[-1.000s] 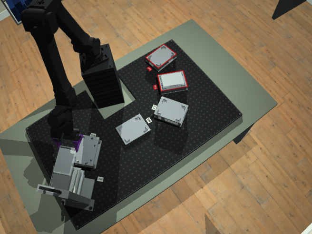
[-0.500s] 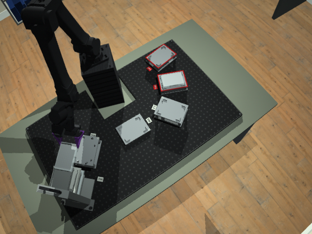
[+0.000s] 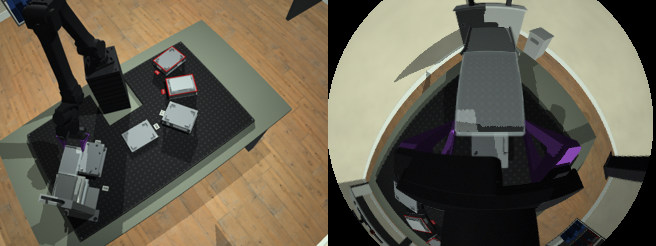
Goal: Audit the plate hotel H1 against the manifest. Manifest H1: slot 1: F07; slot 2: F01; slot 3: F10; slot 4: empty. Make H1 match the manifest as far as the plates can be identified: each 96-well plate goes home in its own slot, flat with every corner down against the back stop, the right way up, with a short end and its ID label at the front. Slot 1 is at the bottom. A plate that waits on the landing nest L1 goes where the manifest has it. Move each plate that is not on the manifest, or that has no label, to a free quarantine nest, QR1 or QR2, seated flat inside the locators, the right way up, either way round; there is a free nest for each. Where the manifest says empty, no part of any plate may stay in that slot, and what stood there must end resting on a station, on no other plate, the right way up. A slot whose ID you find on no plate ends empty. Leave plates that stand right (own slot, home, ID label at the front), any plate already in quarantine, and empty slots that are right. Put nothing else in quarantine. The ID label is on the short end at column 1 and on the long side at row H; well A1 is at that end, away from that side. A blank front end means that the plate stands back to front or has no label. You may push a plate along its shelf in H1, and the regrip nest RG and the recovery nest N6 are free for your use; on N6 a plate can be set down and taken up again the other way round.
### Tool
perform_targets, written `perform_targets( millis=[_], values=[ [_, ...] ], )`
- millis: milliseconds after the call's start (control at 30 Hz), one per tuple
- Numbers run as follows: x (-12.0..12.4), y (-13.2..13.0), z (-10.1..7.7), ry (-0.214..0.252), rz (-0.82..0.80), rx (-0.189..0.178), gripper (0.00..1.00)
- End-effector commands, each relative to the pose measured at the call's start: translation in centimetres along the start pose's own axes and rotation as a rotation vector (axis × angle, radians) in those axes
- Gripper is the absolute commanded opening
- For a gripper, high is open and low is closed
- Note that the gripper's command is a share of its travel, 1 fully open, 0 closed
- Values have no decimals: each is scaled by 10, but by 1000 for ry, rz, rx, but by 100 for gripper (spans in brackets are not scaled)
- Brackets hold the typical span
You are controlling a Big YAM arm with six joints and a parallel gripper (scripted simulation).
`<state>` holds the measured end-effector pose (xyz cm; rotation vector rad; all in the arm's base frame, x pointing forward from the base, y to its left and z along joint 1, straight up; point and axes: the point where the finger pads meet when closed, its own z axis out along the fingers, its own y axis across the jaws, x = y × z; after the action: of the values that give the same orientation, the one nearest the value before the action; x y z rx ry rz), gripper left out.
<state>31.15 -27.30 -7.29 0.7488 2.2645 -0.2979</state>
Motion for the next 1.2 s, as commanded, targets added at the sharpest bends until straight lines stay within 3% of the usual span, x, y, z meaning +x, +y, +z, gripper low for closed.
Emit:
perform_targets(
  millis=[0,567,667,1167],
  values=[
    [-16,-6,-8,-56,-11,9,86],
    [-1,-6,-21,-54,-11,9,86],
    [-8,-4,-19,-68,-16,7,86],
    [14,-5,-35,-53,-11,9,86]
  ],
)
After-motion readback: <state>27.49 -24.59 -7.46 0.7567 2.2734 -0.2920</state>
